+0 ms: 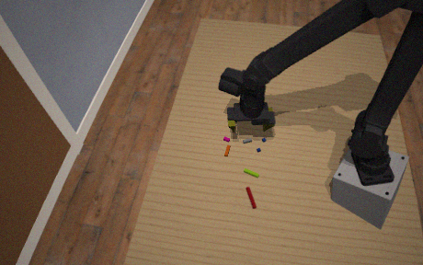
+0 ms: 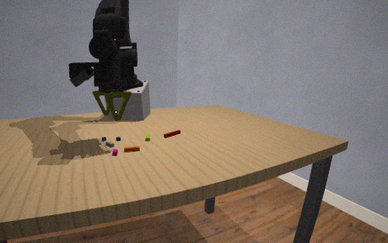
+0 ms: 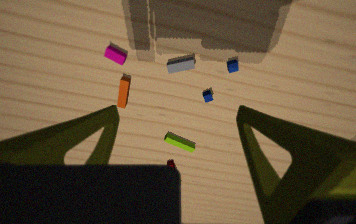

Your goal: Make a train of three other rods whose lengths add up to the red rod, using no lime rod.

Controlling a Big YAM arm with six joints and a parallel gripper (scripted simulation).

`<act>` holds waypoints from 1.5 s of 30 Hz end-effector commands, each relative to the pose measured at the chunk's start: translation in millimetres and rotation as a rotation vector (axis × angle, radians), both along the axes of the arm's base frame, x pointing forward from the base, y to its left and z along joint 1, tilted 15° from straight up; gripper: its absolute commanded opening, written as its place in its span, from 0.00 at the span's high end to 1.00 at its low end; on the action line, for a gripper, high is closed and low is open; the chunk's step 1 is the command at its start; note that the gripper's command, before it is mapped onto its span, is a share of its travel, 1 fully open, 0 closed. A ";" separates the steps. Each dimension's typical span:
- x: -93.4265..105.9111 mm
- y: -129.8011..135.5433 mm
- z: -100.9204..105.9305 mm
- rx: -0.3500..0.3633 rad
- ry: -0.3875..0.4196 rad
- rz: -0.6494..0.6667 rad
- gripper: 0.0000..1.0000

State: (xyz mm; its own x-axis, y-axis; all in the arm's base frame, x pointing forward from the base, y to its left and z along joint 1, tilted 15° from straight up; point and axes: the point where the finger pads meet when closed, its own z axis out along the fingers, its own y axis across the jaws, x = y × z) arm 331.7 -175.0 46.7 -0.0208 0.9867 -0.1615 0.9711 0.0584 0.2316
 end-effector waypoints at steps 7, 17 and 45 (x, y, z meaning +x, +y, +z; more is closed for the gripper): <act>-36.4 -9.9 -7.3 0.022 -0.041 -0.222 0.00; -38.5 -5.6 -14.5 0.034 -0.019 -0.218 0.00; -38.8 -5.5 -14.6 0.033 -0.017 -0.214 0.00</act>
State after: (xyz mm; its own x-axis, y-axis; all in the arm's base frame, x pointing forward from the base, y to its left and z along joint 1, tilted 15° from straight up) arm 292.7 -178.4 31.4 0.1792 0.9760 -0.1235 0.9603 -0.1463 0.2374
